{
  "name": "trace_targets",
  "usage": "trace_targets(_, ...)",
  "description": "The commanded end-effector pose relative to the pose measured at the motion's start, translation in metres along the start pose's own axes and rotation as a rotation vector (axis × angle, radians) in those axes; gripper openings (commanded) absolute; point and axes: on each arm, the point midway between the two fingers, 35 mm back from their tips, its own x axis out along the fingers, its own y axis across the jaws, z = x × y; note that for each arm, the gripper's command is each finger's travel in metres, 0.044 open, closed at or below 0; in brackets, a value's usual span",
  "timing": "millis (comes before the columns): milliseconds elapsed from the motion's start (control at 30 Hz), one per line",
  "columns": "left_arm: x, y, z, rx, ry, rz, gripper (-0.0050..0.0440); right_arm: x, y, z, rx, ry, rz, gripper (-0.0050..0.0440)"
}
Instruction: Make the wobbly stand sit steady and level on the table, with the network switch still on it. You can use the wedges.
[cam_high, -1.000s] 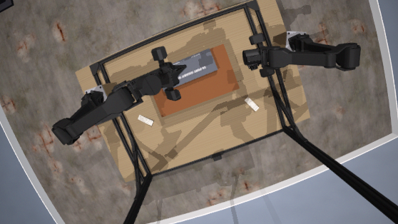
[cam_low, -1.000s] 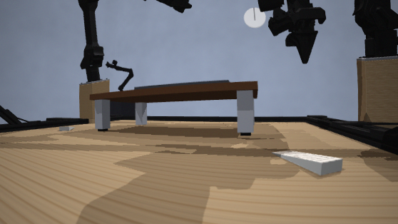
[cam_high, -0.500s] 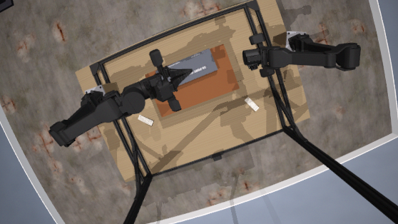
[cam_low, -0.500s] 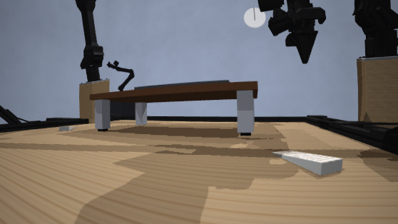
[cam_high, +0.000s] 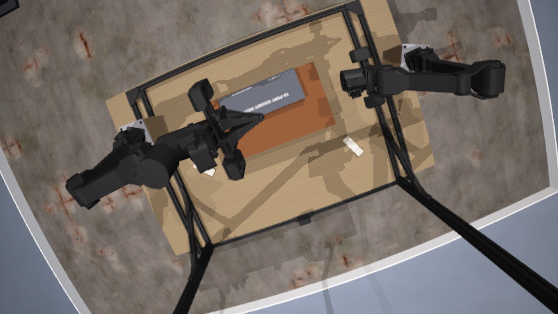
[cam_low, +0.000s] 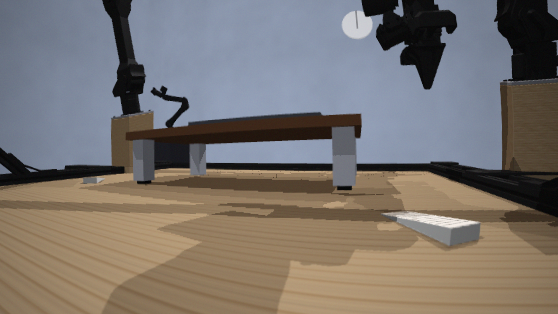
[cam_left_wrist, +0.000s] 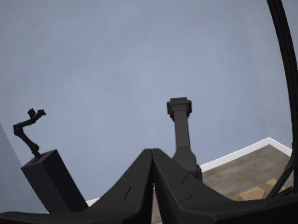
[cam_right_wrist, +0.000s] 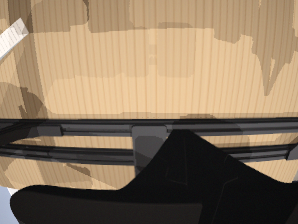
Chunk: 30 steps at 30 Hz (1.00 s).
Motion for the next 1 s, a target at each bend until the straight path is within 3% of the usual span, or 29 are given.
trace_targets(0,-0.012,0.004,0.057,0.012,-0.152,0.02,0.0,0.0,0.0,0.0,0.0,0.0,0.0,0.0)
trace_targets(33,-0.016,0.004,0.07,0.015,-0.19,0.024,0.0,0.0,0.0,0.0,0.0,0.0,0.0,0.0)
trace_targets(233,-0.016,0.004,0.07,0.015,-0.19,0.024,0.0,0.0,0.0,0.0,0.0,0.0,0.0,0.0)
trace_targets(600,-0.086,0.007,0.196,0.041,-0.586,0.068,0.0,0.0,0.0,0.0,0.0,0.0,0.0,0.0)
trace_targets(800,-0.086,0.007,0.196,0.041,-0.586,0.068,0.0,0.0,0.0,0.0,0.0,0.0,0.0,0.0)
trace_targets(967,-0.131,0.006,0.245,0.051,-0.762,0.084,0.0,0.0,0.0,0.0,0.0,0.0,0.0,0.0)
